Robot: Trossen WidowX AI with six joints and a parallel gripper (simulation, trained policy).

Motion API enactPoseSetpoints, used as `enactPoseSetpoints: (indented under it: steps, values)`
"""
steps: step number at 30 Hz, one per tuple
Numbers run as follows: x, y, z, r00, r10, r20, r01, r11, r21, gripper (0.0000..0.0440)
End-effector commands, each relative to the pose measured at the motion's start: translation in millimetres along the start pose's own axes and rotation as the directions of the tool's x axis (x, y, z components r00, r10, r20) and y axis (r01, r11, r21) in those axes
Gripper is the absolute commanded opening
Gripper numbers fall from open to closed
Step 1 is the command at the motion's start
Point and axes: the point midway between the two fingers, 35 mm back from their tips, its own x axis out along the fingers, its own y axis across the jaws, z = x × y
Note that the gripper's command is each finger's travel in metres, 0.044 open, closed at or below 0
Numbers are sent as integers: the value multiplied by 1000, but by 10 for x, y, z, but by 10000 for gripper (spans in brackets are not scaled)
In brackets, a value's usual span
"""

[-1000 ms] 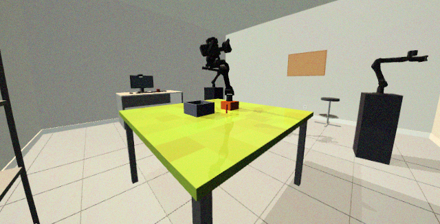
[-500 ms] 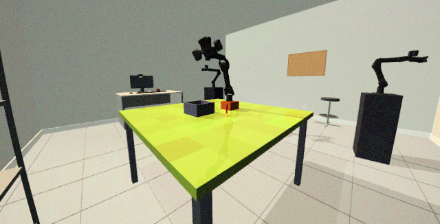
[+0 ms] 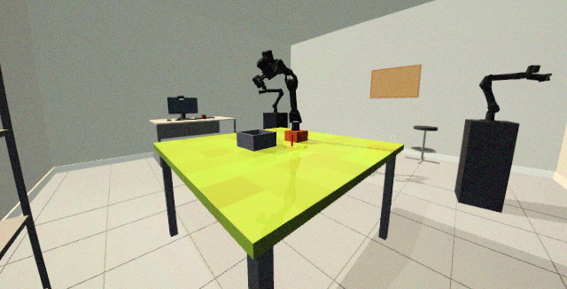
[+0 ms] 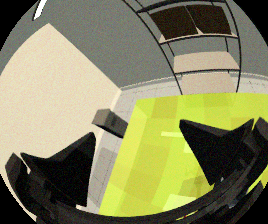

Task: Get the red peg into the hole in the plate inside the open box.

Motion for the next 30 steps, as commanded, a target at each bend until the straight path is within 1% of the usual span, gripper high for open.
enactPoseSetpoints:
  steps: [1,8,16,23,30]
  values:
    - [-88,-101,-353,991,-76,-113,84,994,68,440]
    - [-210,-133,-907,944,-162,-289,217,961,172,440]
    - [-395,-133,-1514,845,-245,-475,397,882,252,440]
    - [-619,-144,-2011,724,-316,-613,570,775,273,440]
    - [-879,-189,-2473,574,-386,-722,735,630,248,440]
